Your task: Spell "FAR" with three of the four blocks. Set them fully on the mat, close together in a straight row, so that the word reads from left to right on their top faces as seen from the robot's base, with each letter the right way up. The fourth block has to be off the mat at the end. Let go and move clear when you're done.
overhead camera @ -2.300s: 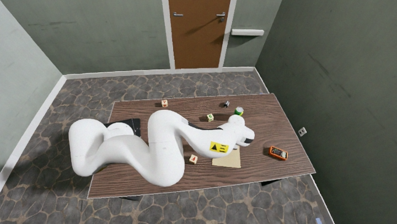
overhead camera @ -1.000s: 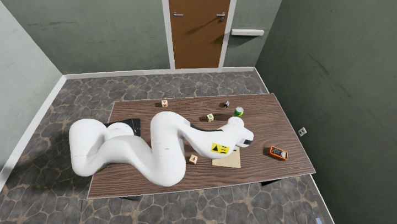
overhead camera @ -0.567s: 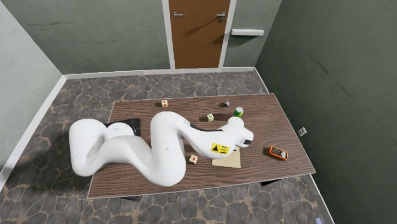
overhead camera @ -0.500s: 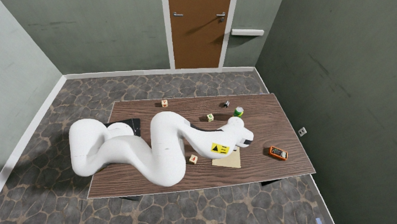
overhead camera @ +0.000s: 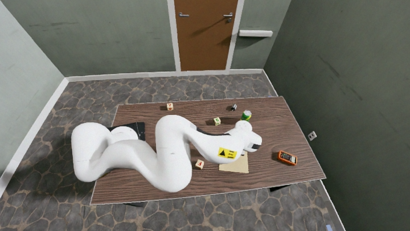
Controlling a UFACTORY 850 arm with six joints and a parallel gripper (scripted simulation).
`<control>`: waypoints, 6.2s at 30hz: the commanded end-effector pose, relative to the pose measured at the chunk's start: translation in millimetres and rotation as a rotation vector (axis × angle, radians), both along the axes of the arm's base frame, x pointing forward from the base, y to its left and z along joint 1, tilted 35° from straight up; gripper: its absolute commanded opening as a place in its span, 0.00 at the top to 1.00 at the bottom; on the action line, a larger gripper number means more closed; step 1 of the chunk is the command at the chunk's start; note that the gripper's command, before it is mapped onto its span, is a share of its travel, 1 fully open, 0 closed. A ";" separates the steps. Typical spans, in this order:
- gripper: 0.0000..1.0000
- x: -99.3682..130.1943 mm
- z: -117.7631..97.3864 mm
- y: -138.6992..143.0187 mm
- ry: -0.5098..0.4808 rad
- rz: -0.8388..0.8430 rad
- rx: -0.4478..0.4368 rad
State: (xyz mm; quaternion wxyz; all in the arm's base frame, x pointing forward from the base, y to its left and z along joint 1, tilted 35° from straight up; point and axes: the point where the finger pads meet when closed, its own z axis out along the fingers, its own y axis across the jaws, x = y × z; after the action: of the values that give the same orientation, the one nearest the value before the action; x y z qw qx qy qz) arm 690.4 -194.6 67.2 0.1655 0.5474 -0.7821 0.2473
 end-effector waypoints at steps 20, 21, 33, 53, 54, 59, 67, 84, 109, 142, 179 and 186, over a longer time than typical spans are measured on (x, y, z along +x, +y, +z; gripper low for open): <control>0.13 1.5 1.2 0.3 -0.002 0.001 0.000; 0.13 1.5 1.2 0.3 -0.002 0.001 0.000; 0.13 1.5 1.2 0.3 -0.002 0.001 0.000; 0.13 1.7 -12.6 -9.2 -0.002 0.001 0.000; 0.13 1.8 -15.1 -10.9 -0.002 0.001 0.000; 0.13 1.9 -22.9 -16.4 -0.002 0.001 0.000; 0.13 2.2 -38.5 -27.1 -0.002 0.001 0.000; 0.13 2.2 -40.9 -28.7 -0.002 0.001 0.000; 0.13 2.2 -40.9 -28.7 -0.002 0.001 0.000; 0.56 2.2 -40.9 -28.7 -0.002 0.001 0.000; 0.56 1.1 27.8 18.7 -0.002 0.001 0.000; 0.56 0.8 41.4 28.1 -0.002 0.001 0.000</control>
State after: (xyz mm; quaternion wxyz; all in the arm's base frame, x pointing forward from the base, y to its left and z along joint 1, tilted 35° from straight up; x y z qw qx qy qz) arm 691.2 -170.5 102.4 0.1651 0.5474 -0.7821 0.2476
